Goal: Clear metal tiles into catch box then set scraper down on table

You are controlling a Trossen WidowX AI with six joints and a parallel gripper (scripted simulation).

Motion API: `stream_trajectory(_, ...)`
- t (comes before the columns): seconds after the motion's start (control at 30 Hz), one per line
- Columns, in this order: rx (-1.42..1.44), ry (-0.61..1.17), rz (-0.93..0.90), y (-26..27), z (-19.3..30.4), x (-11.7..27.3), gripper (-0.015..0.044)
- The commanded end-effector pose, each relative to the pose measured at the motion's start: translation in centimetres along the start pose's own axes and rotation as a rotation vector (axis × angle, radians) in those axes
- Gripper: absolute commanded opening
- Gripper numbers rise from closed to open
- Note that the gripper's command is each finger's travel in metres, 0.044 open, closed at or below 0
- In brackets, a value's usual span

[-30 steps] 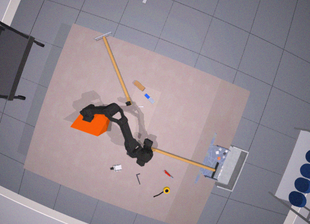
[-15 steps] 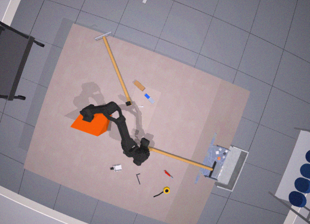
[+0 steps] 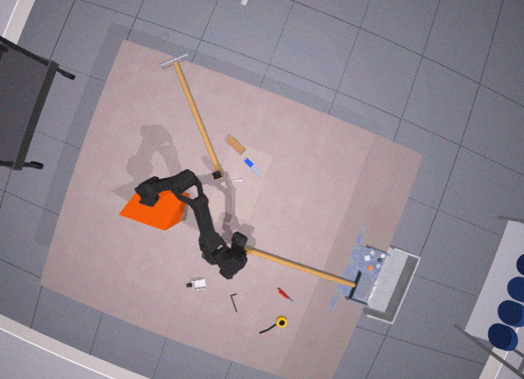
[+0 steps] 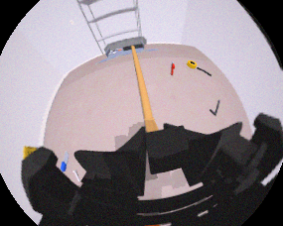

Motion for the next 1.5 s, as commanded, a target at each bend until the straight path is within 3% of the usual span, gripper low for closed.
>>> stream_trajectory(0.0,0.006,-0.015,0.008,0.0,0.0,0.9,0.0)
stream_trajectory(1.47,0.002,-0.019,0.009,1.6,5.7,4.7,0.0)
Point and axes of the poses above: the point midway between the two fingers, 35 mm back from their tips, its own x axis back along the fingers, its own y axis across the jaws, z = x × y, the point moved 8 cm from there along x, back along the fingers, and after that the axes turned 14 degrees about x, right-handed, at the moved point
